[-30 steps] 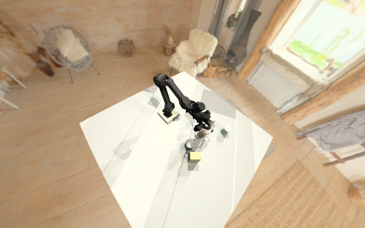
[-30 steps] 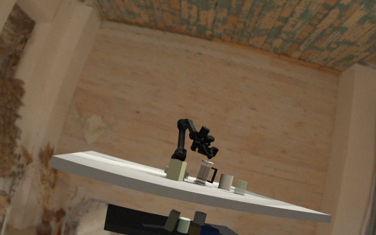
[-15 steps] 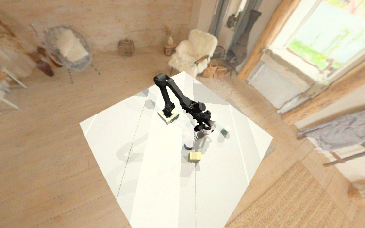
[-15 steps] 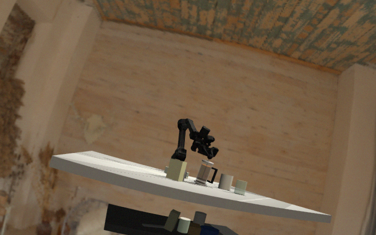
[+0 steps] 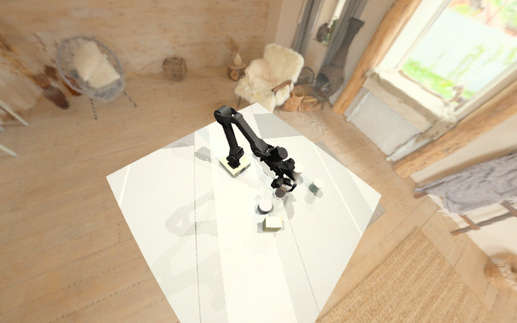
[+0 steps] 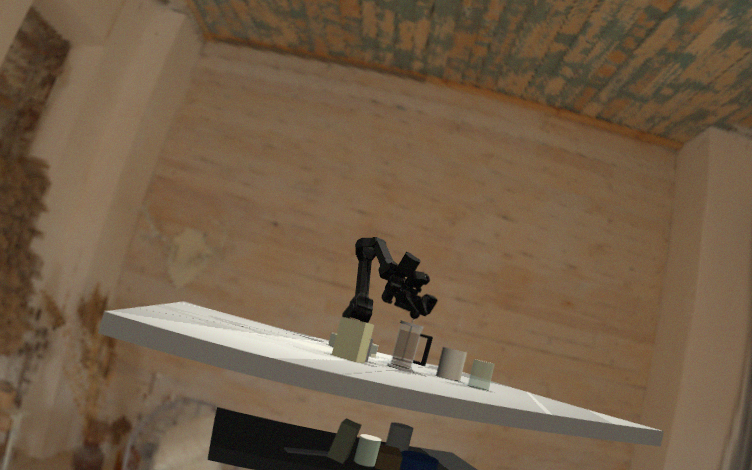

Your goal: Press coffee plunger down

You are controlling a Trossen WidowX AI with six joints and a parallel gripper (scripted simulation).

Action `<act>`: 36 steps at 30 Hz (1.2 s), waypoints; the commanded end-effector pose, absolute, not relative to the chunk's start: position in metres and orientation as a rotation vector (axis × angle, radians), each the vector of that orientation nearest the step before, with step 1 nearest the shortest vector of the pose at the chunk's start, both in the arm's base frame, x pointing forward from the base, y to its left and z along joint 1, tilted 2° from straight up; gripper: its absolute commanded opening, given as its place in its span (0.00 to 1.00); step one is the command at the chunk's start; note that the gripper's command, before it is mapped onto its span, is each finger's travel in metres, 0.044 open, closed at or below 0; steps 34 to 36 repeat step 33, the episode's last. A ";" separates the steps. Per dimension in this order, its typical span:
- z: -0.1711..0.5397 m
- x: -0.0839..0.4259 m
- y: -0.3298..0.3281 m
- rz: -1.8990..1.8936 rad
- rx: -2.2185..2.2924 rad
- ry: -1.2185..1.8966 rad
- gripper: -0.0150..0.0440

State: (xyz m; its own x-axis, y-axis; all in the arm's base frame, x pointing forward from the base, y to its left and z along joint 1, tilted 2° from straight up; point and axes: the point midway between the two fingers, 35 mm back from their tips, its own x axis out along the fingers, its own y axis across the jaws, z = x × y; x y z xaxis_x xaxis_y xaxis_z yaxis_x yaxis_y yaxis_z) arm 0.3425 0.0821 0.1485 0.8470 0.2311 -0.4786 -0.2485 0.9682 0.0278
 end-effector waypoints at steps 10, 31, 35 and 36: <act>0.148 0.342 0.082 0.253 -0.036 0.502 1.00; 0.222 0.308 0.068 0.246 -0.028 0.522 1.00; 0.222 0.308 0.068 0.246 -0.028 0.522 1.00; 0.222 0.308 0.068 0.246 -0.028 0.522 1.00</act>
